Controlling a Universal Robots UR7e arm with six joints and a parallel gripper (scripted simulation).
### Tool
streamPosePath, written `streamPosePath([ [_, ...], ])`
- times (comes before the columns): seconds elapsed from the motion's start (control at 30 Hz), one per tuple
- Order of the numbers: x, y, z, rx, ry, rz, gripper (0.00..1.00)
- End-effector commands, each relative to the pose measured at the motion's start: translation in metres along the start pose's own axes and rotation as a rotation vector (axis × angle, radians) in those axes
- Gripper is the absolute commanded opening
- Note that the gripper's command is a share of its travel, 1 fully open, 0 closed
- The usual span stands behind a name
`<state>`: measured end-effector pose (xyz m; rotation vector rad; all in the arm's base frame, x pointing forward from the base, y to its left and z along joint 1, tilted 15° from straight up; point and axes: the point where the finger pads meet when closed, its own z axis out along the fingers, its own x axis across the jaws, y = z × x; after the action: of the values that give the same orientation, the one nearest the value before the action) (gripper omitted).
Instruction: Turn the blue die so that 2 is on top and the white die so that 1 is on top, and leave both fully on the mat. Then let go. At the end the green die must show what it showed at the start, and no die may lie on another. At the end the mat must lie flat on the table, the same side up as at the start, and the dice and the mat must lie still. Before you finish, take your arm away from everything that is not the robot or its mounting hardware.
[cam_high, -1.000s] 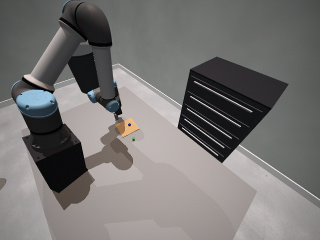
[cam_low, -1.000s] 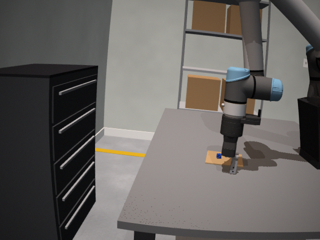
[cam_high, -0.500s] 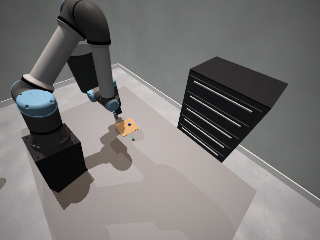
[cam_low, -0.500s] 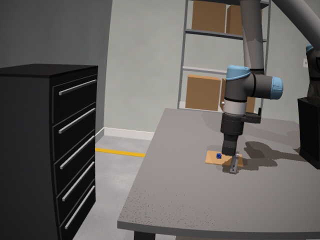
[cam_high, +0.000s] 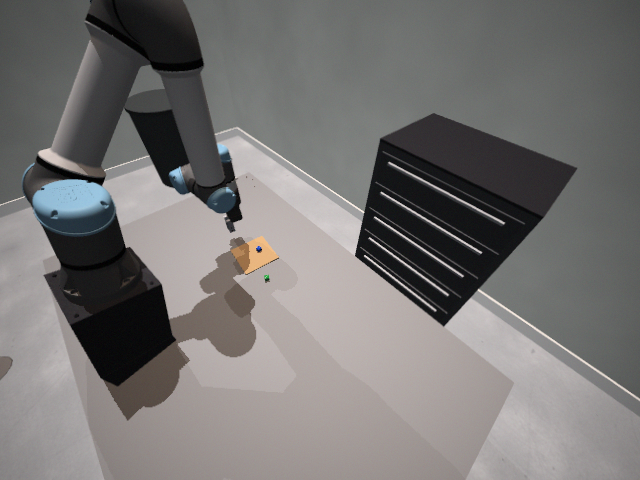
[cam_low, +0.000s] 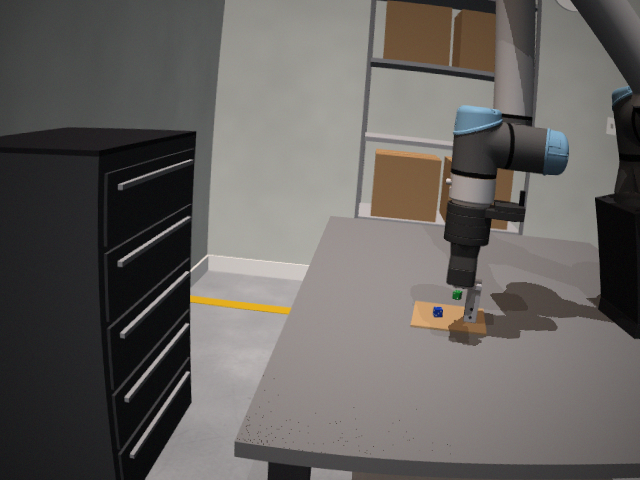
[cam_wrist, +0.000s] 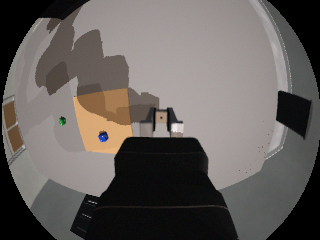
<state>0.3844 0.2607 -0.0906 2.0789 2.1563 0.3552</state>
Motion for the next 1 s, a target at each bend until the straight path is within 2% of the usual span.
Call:
streamPosePath([
  [0.0,0.000,0.000,-0.022,-0.002,0.001,0.000,0.34],
  [0.17,0.000,0.000,-0.039,-0.002,0.001,0.000,0.34],
  [0.43,0.000,0.000,-0.052,-0.002,0.001,0.000,0.34],
  [0.97,0.000,0.000,-0.055,-0.002,0.001,0.000,0.34],
])
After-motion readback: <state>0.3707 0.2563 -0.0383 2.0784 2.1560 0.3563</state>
